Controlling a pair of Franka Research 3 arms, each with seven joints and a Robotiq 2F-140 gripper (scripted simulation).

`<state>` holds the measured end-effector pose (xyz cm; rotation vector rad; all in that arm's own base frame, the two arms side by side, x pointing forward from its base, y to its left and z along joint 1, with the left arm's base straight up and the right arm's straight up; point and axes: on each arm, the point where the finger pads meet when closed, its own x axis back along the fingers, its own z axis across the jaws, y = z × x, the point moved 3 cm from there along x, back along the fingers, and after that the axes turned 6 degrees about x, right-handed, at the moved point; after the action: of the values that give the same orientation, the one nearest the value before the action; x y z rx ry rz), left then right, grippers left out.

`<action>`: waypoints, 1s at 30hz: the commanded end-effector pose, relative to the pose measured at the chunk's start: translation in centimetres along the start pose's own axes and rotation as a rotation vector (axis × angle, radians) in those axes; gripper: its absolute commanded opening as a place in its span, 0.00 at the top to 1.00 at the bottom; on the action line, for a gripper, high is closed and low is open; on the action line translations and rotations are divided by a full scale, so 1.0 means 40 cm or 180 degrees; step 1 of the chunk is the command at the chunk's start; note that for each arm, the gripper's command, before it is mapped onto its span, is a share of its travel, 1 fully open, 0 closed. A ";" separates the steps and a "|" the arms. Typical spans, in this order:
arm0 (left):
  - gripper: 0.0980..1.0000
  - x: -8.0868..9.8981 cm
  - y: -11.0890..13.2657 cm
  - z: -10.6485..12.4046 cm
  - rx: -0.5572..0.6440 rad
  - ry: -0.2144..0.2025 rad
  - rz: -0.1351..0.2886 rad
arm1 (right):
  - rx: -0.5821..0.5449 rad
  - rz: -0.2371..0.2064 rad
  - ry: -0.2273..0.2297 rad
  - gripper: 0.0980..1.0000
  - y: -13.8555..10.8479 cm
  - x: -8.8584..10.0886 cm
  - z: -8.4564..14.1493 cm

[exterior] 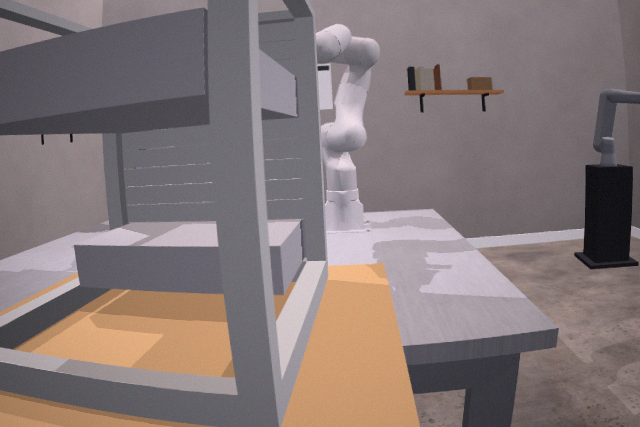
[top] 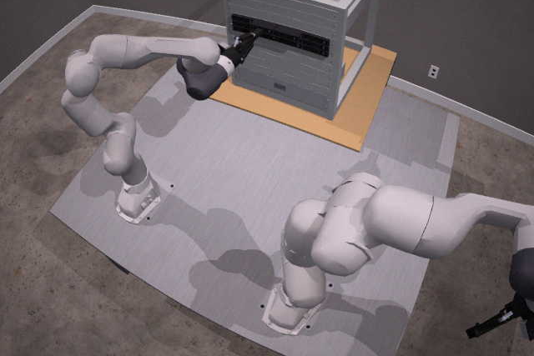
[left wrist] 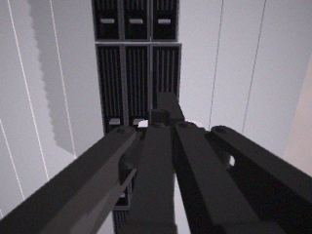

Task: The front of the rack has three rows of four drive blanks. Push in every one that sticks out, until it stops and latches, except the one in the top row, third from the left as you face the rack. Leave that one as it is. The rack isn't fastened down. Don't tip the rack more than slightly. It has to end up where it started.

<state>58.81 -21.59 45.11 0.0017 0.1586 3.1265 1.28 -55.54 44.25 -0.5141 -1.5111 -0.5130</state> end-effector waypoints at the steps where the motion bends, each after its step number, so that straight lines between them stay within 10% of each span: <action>1: 1.00 -0.012 0.001 0.001 0.0011 0.0001 -0.0004 | -0.0015 0.0000 0.0007 0.00 -0.001 0.001 0.005; 30: 1.00 -0.047 0.001 0.002 0.0011 0.0001 -0.0004 | -0.0015 0.0000 0.0007 0.00 -0.001 0.001 0.005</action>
<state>60.64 -21.51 45.20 -0.0007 0.1533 3.1292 1.28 -55.54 44.25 -0.5141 -1.5111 -0.5130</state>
